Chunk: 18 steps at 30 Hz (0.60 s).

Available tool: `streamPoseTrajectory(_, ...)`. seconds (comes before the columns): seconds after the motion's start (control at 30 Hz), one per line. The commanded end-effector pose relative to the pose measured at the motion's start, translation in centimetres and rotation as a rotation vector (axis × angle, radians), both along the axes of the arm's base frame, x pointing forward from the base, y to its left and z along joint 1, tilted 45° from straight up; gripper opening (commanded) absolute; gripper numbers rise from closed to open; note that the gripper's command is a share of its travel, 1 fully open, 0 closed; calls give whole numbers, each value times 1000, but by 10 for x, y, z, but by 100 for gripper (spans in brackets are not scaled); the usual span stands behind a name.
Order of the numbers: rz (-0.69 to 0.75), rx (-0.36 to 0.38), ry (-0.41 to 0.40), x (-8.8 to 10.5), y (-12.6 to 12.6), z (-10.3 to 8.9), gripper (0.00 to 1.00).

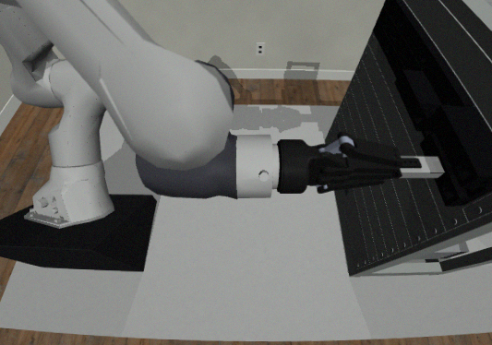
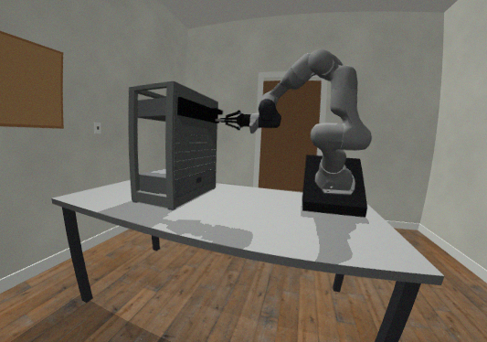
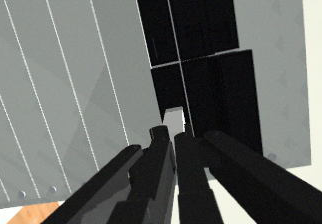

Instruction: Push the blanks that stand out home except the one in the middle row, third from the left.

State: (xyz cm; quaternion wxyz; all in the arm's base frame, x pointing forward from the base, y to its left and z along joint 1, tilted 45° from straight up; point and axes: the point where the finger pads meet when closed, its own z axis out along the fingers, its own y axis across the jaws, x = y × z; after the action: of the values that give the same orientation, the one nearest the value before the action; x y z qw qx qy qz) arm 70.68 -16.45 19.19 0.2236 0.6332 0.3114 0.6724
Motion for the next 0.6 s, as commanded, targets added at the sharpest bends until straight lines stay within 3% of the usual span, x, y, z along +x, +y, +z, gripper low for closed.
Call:
streamPoseTrajectory(0.0, -2, -1, 9, 0, 0, -4, 0)
streamPoseTrajectory(0.57, -2, -1, 9, 3, 0, -5, 0)
